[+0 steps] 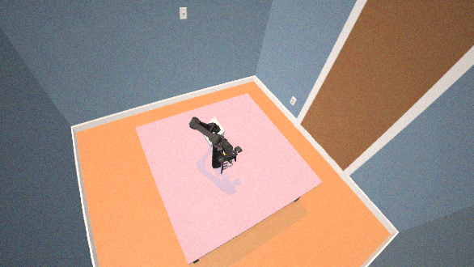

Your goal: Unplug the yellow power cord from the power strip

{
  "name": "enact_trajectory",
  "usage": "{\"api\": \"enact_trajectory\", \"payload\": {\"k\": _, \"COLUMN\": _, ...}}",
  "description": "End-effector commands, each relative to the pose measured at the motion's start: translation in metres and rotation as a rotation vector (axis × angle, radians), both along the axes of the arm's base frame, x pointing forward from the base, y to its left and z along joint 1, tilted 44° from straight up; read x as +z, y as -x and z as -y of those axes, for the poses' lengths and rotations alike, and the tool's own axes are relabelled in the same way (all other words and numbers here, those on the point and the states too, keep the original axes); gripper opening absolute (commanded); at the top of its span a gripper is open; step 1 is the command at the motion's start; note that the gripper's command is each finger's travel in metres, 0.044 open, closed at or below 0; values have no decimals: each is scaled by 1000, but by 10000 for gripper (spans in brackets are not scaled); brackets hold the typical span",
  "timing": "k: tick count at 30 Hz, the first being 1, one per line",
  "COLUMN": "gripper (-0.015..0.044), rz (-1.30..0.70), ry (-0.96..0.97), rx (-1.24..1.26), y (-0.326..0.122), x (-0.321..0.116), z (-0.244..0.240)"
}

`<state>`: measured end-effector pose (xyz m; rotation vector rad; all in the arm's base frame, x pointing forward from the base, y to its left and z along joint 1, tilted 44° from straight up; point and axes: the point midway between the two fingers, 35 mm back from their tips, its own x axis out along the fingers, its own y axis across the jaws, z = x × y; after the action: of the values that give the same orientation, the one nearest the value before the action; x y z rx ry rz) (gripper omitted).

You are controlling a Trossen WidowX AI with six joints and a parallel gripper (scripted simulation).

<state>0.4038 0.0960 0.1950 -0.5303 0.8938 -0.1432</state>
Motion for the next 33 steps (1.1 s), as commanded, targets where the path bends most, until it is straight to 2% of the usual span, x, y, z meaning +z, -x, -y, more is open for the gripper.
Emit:
{"api": "enact_trajectory", "payload": {"k": 1, "gripper": 160, "rz": -148, "ry": 130, "rx": 176, "y": 12, "x": -37, "z": -18}}
{"api": "enact_trajectory", "payload": {"k": 4, "gripper": 160, "rz": -246, "ry": 215, "rx": 271, "y": 22, "x": -58, "z": -24}}
{"api": "enact_trajectory", "payload": {"k": 8, "gripper": 160, "rz": -519, "ry": 423, "rx": 467, "y": 56, "x": -107, "z": -19}}
{"api": "enact_trajectory", "payload": {"k": 11, "gripper": 160, "rz": -654, "ry": 518, "rx": 563, "y": 74, "x": -127, "z": -13}}
{"api": "enact_trajectory", "payload": {"k": 18, "gripper": 160, "rz": -1146, "ry": 814, "rx": 850, "y": 130, "x": -168, "z": 32}}
{"api": "enact_trajectory", "payload": {"k": 33, "gripper": 160, "rz": -1160, "ry": 820, "rx": 859, "y": 131, "x": -163, "z": 40}}
